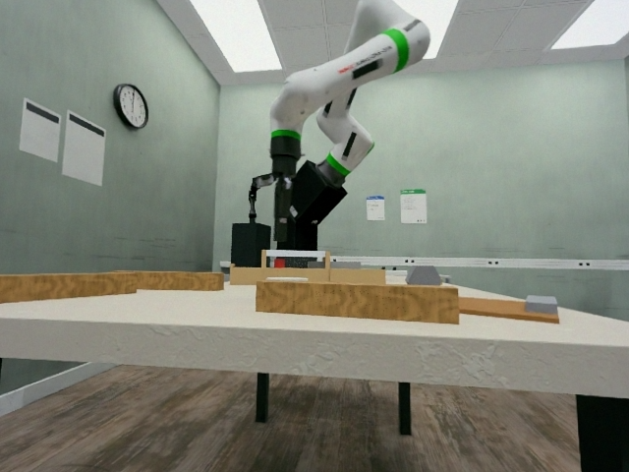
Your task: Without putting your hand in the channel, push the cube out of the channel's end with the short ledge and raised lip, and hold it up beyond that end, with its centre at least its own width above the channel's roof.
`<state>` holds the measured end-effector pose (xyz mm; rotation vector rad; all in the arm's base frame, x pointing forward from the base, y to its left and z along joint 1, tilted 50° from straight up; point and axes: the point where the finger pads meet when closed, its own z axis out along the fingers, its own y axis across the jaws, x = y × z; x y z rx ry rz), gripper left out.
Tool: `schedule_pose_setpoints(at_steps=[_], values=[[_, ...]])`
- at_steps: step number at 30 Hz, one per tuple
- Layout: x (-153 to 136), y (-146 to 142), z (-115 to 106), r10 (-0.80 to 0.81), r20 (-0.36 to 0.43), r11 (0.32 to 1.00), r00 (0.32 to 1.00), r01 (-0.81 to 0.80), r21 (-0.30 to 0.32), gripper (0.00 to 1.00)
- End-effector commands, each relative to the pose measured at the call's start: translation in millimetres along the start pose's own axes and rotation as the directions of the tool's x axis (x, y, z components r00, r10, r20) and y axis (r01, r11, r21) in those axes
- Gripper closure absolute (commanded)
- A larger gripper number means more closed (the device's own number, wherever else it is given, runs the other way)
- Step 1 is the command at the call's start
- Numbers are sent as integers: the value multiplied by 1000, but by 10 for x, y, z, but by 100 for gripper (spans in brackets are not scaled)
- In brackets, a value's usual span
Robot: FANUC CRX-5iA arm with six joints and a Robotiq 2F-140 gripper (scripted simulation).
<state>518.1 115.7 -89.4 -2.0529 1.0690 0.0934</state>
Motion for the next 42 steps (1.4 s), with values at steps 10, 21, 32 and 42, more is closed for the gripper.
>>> schedule_pose_setpoints(at_steps=[10, 21, 32, 42], values=[[1021, 742, 97, -32, 28, 999, 999, 30, 41, 70], [1021, 742, 97, -32, 28, 999, 999, 30, 41, 70], [1021, 742, 97, -32, 28, 999, 999, 30, 41, 70], [1017, 735, 252, -32, 28, 999, 999, 30, 41, 70]])
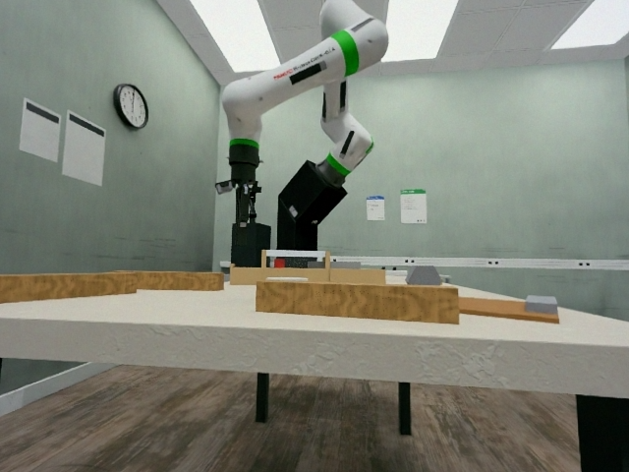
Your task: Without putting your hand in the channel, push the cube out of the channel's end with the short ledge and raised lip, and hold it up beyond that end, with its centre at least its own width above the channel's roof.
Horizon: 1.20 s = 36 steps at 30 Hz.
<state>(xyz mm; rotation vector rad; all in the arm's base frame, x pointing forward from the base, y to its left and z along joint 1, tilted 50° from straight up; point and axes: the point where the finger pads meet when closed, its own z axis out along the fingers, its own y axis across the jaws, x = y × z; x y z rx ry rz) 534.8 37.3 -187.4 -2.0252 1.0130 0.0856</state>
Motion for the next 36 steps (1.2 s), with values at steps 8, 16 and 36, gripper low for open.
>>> schedule_pose_setpoints(at_steps=[8, 16, 36], values=[[10, -2, 484, 0, -1, 1000, 1000, 0, 0, 70], [12, -3, 809, 0, -1, 1000, 1000, 0, 0, 70], [12, -3, 1056, 0, -1, 1000, 1000, 0, 0, 70]])
